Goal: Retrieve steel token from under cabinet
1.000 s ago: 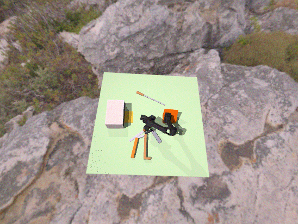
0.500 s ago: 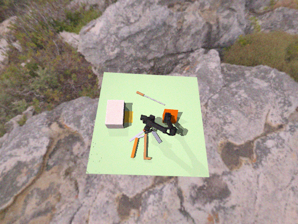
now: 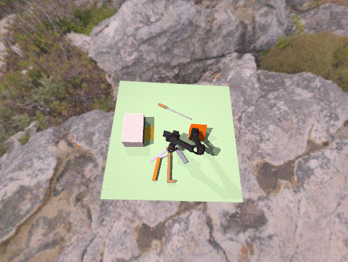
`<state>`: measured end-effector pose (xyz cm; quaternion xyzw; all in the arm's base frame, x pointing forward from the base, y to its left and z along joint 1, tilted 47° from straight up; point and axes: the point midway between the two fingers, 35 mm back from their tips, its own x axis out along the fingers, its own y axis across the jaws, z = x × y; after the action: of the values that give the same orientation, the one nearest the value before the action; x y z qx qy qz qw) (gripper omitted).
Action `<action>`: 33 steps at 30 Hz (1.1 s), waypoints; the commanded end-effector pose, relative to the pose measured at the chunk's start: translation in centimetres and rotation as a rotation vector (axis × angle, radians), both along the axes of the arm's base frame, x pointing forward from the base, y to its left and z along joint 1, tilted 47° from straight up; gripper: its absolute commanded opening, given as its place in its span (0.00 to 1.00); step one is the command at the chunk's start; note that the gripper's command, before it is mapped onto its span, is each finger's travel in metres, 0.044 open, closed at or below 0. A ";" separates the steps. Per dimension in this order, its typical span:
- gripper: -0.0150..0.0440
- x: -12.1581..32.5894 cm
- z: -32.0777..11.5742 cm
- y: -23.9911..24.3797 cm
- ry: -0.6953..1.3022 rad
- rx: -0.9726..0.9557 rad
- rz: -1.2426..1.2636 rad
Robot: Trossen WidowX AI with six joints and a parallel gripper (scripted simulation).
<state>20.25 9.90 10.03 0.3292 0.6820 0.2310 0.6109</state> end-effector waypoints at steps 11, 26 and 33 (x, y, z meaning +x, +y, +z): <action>0.71 0.0 0.0 0.0 -0.086 0.004 0.081; 0.71 0.0 0.0 0.0 -0.172 0.008 0.161; 0.71 0.0 0.0 0.0 -0.212 0.010 0.199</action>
<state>20.25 9.90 10.04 0.2476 0.6464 0.3170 0.6483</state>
